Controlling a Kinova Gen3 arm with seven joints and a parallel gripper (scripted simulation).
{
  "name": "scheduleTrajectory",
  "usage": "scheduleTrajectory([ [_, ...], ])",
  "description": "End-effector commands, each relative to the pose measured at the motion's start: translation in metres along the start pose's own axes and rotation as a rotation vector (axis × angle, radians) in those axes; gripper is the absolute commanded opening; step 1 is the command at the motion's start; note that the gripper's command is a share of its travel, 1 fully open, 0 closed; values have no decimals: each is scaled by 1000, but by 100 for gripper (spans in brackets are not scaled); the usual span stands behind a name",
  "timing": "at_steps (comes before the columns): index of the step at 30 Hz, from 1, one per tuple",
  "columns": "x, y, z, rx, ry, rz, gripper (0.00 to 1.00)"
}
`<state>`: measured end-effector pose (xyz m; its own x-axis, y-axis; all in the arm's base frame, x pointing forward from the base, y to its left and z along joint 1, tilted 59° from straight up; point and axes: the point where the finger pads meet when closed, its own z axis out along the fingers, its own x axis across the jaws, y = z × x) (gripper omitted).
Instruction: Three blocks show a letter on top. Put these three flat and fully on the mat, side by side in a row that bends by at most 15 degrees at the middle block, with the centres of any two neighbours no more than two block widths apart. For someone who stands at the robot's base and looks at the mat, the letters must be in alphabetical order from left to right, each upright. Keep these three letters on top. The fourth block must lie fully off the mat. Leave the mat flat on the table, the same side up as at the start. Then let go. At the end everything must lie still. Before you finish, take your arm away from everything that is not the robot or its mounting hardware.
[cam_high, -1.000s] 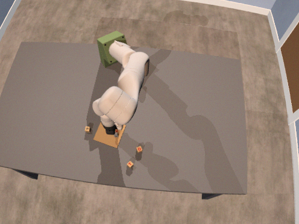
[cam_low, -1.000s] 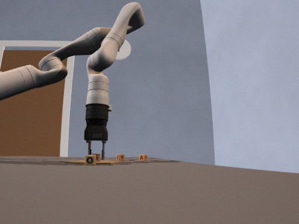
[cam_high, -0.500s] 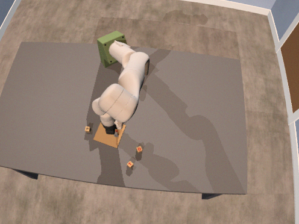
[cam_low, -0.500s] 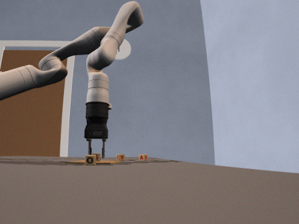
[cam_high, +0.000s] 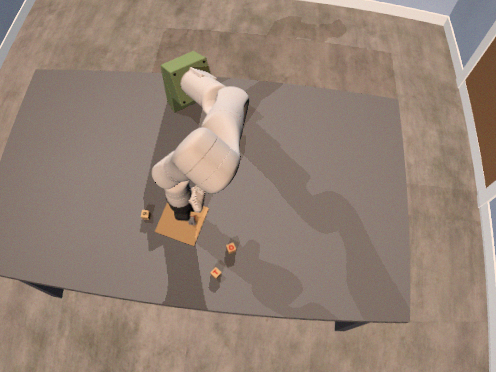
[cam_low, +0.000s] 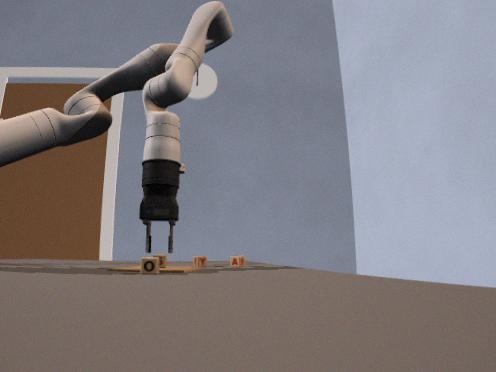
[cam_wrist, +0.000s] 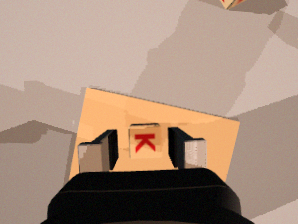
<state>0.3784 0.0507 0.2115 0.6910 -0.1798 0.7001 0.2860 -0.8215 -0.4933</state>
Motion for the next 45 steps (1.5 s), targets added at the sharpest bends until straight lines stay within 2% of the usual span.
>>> scheduleTrajectory([
  [1,4,3,-9,-9,7,4,79],
  [26,3,3,-55,-9,4,5,79],
  [45,3,1,-64,-5,3,2,79],
])
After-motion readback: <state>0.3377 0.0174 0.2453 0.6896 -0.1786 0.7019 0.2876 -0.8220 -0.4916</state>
